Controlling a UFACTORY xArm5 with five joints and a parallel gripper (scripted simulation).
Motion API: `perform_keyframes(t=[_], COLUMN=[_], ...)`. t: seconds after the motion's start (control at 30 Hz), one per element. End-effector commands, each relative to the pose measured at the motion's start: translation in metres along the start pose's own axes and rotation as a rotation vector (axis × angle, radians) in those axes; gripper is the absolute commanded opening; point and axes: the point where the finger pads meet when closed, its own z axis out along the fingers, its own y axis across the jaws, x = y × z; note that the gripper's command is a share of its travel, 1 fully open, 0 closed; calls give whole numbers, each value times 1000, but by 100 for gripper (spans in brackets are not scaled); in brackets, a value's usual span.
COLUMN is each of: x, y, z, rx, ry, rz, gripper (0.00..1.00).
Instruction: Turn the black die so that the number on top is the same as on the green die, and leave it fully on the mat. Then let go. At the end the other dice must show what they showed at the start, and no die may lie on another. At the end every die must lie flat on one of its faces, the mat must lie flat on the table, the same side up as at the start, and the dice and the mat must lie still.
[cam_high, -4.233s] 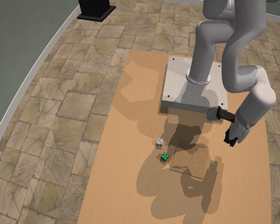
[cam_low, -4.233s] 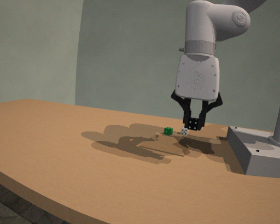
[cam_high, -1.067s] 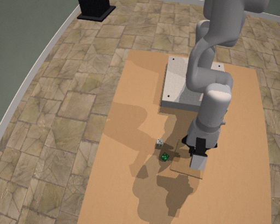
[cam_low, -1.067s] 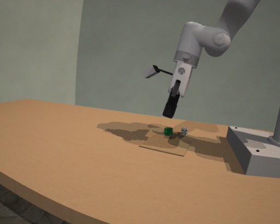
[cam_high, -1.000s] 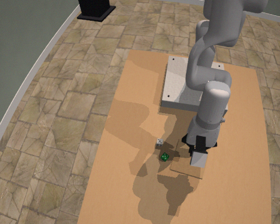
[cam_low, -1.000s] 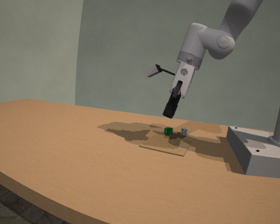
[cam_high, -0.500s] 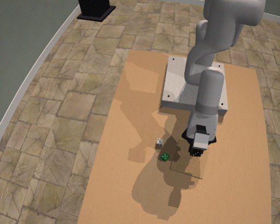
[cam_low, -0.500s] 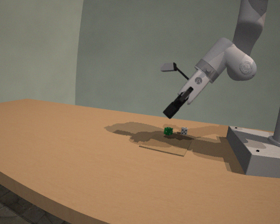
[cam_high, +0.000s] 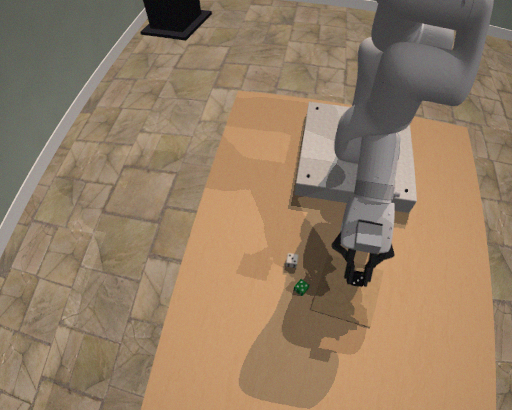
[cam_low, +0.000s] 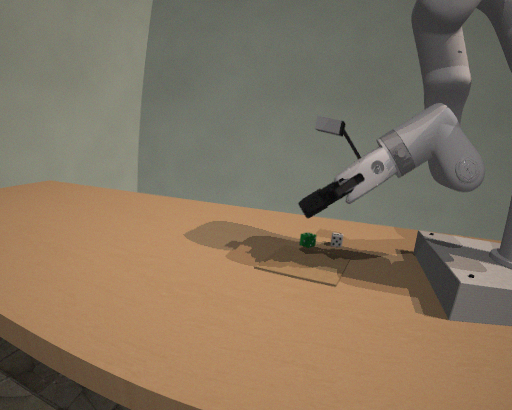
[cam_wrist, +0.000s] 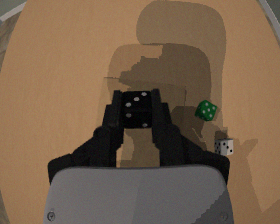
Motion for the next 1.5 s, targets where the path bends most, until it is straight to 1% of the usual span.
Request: perform_keyframes(t=[0.0,0.37,0.57,0.87,0.93,1.2,1.47], x=[1,-3,-15,-40,-40,-54,-55], y=[0,1,2,2,2,2,2], z=[1,4,13,32,32,43,44], rx=[0,-3,-5,-4,-4,-3,-3], ry=[46,46,46,45,45,45,45], rz=[0,2,4,3,3,3,3], gripper=[21,21,21,21,21,21,21])
